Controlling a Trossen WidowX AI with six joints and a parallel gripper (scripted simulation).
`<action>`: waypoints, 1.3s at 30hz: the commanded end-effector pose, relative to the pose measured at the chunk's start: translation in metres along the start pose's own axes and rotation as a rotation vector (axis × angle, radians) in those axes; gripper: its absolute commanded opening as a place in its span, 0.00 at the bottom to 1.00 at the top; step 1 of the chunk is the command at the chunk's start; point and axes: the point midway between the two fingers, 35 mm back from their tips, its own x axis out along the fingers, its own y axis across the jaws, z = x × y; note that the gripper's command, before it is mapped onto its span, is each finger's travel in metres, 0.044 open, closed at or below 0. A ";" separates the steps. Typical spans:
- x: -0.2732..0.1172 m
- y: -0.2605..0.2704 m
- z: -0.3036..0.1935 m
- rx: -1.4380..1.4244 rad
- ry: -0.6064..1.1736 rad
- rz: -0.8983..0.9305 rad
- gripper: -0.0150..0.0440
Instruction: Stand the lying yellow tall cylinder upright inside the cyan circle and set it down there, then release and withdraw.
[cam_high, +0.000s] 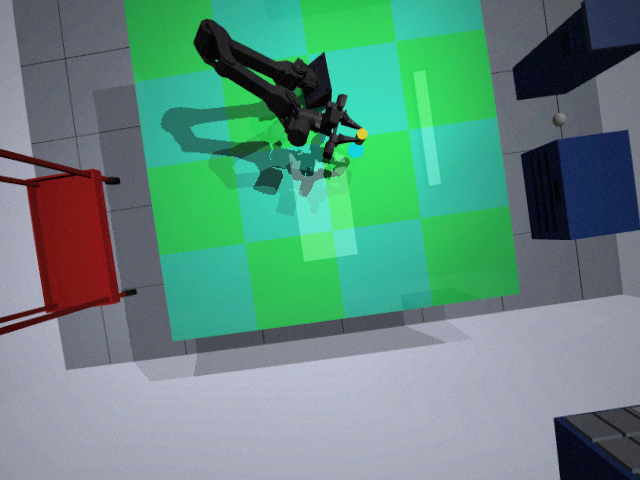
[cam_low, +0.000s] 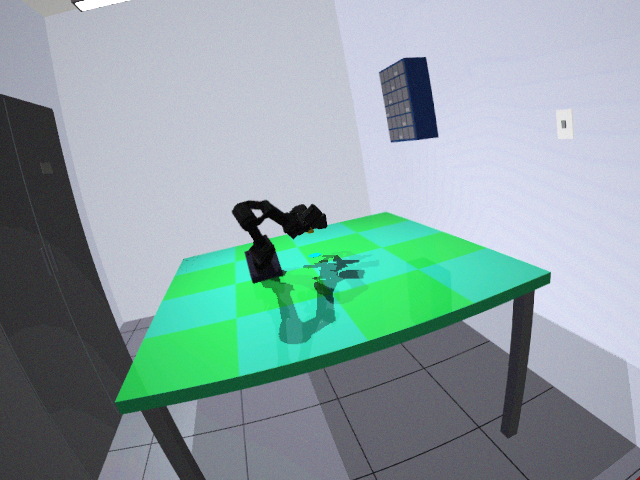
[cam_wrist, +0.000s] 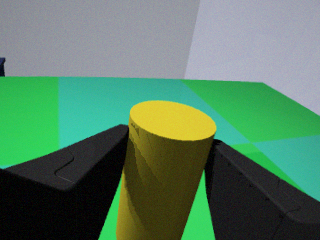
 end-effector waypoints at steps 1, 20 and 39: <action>-0.001 0.000 0.001 -0.010 -0.010 -0.003 0.43; 0.005 -0.004 -0.028 -0.014 0.001 0.003 0.43; 0.007 0.000 -0.089 -0.011 -0.006 -0.001 0.43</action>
